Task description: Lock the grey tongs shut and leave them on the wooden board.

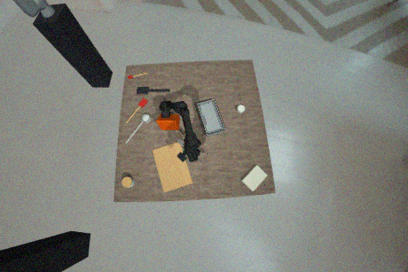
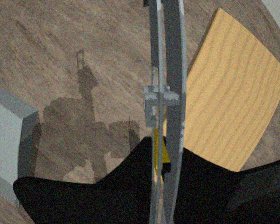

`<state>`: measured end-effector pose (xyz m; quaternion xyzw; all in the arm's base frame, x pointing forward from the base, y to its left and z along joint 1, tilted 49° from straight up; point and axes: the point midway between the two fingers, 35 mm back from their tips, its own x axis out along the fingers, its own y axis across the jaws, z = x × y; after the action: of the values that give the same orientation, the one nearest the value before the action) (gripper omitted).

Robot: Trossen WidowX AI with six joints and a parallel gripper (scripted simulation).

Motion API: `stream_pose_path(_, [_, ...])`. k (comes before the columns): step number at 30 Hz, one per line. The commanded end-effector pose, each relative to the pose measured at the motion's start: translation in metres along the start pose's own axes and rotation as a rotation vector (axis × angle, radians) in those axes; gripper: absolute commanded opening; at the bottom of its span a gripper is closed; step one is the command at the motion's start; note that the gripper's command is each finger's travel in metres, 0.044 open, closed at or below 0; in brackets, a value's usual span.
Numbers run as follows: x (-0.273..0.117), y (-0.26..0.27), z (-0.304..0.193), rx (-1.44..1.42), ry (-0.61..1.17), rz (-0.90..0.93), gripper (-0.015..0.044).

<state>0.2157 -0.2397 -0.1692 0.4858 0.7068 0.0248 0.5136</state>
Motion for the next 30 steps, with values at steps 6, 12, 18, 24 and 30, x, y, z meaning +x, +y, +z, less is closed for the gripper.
stream_pose_path(6, [-0.001, -0.02, -0.008, 0.366, -0.001, -0.007, -0.015])
stream_pose_path(12, [-0.001, -0.032, -0.013, 0.599, -0.002, -0.009, -0.015])
stream_pose_path(18, [-0.001, -0.043, -0.018, 0.831, -0.004, -0.01, -0.015])
stream_pose_path(24, [-0.001, -0.055, -0.023, 1.063, -0.005, -0.011, -0.015])
stream_pose_path(30, [-0.001, -0.065, -0.029, 1.294, -0.006, -0.012, -0.015])
